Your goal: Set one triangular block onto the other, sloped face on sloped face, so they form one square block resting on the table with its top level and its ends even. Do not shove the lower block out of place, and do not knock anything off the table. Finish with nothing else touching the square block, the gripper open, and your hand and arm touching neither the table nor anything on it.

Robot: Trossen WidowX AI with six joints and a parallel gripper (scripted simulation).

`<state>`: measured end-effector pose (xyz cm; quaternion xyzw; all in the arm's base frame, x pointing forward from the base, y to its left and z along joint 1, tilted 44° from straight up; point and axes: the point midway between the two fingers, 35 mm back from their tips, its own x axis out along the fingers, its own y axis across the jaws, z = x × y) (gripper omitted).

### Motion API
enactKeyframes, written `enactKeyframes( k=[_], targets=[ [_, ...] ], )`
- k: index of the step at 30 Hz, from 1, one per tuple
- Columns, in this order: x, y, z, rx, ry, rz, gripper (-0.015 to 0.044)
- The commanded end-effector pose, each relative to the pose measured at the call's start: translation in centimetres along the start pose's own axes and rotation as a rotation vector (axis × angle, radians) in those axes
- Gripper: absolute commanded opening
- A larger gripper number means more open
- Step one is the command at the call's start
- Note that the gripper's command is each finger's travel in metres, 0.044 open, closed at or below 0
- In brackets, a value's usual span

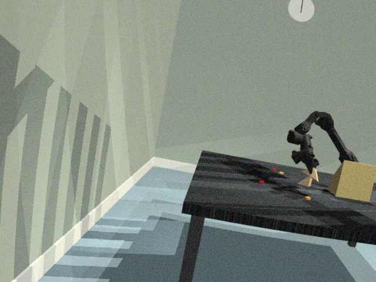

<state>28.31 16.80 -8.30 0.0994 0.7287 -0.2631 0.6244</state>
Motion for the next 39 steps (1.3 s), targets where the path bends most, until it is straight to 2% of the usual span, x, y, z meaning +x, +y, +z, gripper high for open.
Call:
enactKeyframes(
  k=[1, 39],
  targets=[
    [-0.02, 0.20, 0.05, -0.135, -0.021, -0.021, 0.0000],
    [0.36, 0.50, -0.51, -1.397, -0.034, -0.317, 0.0000]
  ],
)
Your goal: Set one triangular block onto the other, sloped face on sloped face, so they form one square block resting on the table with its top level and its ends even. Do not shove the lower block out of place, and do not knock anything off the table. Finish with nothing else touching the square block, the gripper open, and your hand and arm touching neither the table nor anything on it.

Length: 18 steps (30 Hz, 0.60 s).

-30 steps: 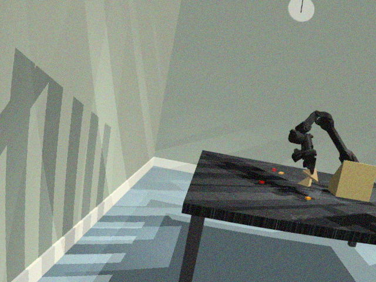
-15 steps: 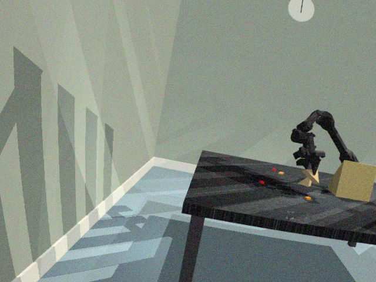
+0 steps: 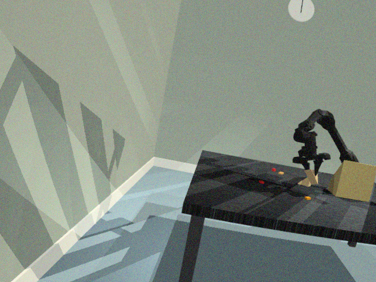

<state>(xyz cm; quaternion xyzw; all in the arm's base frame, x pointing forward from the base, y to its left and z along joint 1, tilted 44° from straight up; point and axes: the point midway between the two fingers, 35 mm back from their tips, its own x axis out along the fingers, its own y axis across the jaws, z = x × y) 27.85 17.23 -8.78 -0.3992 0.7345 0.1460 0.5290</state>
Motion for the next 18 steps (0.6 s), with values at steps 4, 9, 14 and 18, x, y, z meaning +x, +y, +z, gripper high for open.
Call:
enactKeyframes(
  k=[4, 9, 14, 18],
  targets=[
    [-0.16, 0.04, 0.26, -0.237, 0.020, -0.048, 0.0000],
    [-0.21, 0.12, 0.31, -0.405, 0.042, -0.077, 0.0000],
    [-0.27, 0.21, 0.37, -0.573, 0.069, -0.103, 0.0000],
    [-0.33, 0.27, 0.42, -0.708, 0.093, -0.122, 0.0000]
  ],
)
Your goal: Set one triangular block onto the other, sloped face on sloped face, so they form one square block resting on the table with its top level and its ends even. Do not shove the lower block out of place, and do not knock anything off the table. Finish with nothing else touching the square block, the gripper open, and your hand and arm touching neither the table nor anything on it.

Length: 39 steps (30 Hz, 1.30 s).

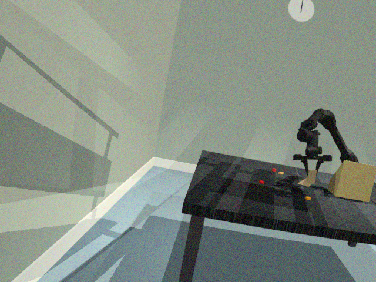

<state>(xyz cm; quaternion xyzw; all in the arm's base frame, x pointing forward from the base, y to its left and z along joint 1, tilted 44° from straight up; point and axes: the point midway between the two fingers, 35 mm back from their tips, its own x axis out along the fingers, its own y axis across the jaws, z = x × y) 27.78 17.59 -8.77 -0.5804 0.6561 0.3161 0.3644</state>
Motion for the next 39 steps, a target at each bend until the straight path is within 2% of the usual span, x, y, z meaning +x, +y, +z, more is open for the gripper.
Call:
enactKeyframes(
  k=[1, 30, 39],
  targets=[
    [-0.2, -0.2, 0.2, -0.136, 0.022, -0.023, 0.0000],
    [-1.0, -0.1, 0.8, -1.107, 0.241, -0.060, 0.0000],
    [-1.4, -0.4, 0.3, -1.130, 0.245, -0.060, 0.0000]
  ],
)
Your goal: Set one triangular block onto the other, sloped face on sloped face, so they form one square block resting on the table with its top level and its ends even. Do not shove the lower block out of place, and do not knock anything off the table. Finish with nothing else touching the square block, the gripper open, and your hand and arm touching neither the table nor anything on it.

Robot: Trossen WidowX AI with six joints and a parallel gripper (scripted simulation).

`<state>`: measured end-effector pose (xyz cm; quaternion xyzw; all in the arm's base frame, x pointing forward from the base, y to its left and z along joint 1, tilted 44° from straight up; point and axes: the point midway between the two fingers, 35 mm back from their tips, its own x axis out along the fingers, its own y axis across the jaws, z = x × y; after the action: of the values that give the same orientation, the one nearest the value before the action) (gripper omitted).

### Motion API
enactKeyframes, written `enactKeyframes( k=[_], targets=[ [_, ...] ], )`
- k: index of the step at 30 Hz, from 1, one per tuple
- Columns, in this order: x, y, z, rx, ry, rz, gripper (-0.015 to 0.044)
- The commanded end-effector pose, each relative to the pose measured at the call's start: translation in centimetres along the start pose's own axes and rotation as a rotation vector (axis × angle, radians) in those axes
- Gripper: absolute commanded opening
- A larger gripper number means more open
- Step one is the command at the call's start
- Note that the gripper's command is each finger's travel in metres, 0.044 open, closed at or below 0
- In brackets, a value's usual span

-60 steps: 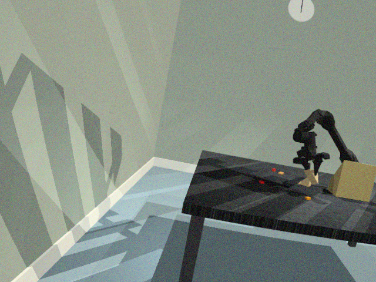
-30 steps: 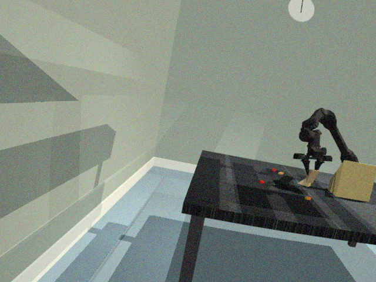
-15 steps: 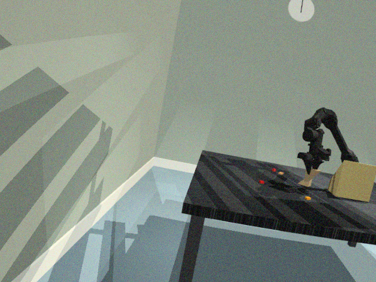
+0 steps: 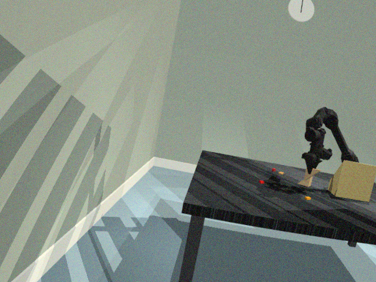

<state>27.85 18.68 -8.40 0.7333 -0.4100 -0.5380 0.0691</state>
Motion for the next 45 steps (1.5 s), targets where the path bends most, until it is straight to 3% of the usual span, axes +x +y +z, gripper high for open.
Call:
enactKeyframes(
  k=[1, 45],
  targets=[
    [-0.6, 0.5, -1.0, -0.008, 0.006, -0.005, 0.0000],
    [-5.4, 16.0, -14.2, -0.012, 0.007, -0.003, 0.0000]
  ],
)
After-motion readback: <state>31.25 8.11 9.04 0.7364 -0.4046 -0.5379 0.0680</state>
